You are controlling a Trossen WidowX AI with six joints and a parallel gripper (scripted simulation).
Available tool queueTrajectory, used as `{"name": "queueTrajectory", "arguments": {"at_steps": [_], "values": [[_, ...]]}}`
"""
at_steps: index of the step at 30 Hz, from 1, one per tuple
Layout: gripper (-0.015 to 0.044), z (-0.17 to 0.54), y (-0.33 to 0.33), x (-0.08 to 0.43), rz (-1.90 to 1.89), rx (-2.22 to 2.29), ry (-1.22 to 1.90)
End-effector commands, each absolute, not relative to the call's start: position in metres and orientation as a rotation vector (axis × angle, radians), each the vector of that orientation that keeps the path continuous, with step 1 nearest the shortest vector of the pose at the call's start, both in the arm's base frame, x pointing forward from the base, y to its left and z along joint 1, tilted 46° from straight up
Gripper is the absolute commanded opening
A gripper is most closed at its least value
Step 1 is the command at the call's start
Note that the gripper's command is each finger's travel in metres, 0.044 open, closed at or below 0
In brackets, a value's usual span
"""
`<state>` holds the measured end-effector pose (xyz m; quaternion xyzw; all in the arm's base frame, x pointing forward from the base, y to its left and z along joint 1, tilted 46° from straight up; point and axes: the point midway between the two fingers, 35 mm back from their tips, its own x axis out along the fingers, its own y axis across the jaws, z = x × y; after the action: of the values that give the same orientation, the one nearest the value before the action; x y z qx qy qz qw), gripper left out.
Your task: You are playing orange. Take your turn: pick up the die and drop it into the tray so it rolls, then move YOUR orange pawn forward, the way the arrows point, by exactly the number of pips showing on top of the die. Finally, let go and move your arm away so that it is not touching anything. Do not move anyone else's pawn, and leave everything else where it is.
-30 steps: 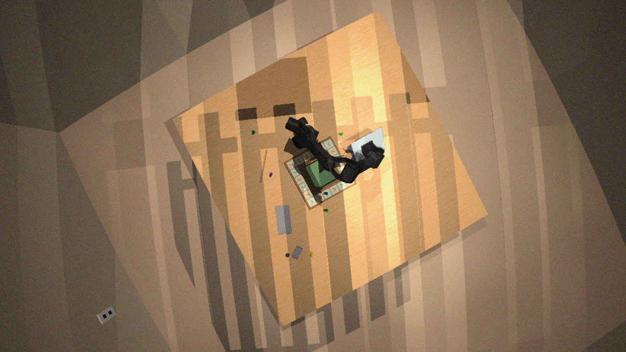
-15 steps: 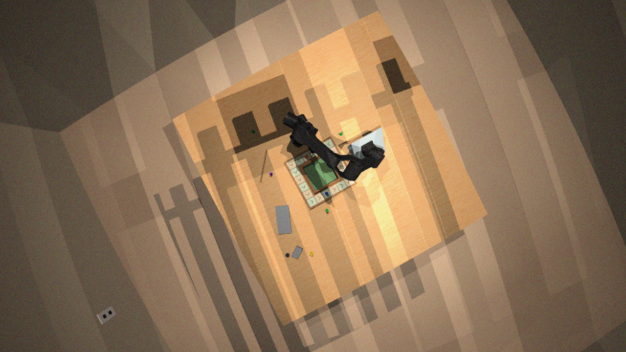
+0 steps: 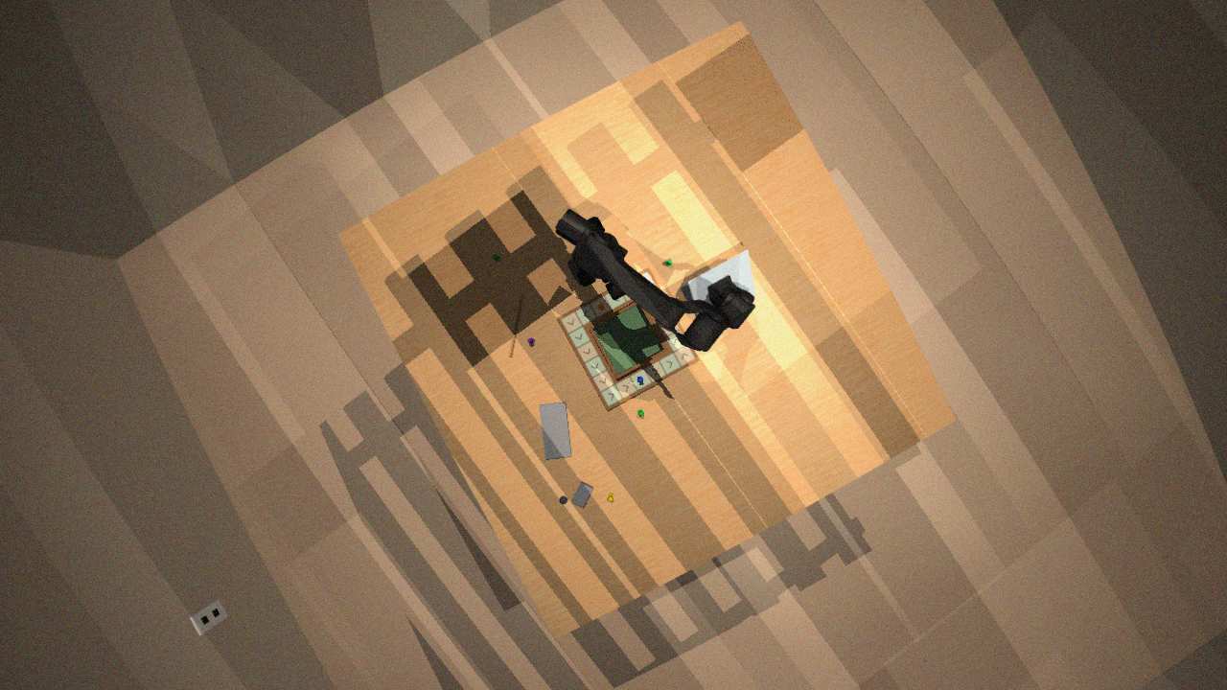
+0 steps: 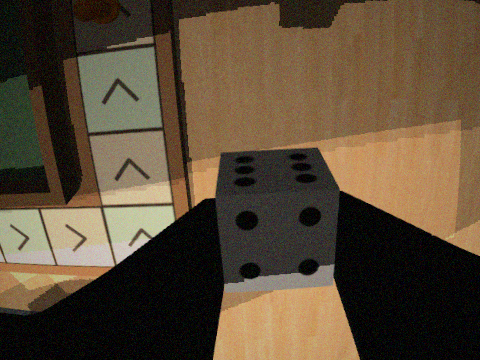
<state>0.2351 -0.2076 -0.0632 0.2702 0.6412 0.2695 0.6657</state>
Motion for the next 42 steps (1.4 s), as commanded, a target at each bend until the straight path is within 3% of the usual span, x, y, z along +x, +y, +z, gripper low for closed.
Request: {"name": "queueTrajectory", "arguments": {"at_steps": [1, 42], "values": [[0.0000, -0.054, -0.203, 0.240, 0.556, 0.656, 1.478], [0.0000, 0.020, -0.091, 0.275, -0.355, 1.510, 1.724]]}}
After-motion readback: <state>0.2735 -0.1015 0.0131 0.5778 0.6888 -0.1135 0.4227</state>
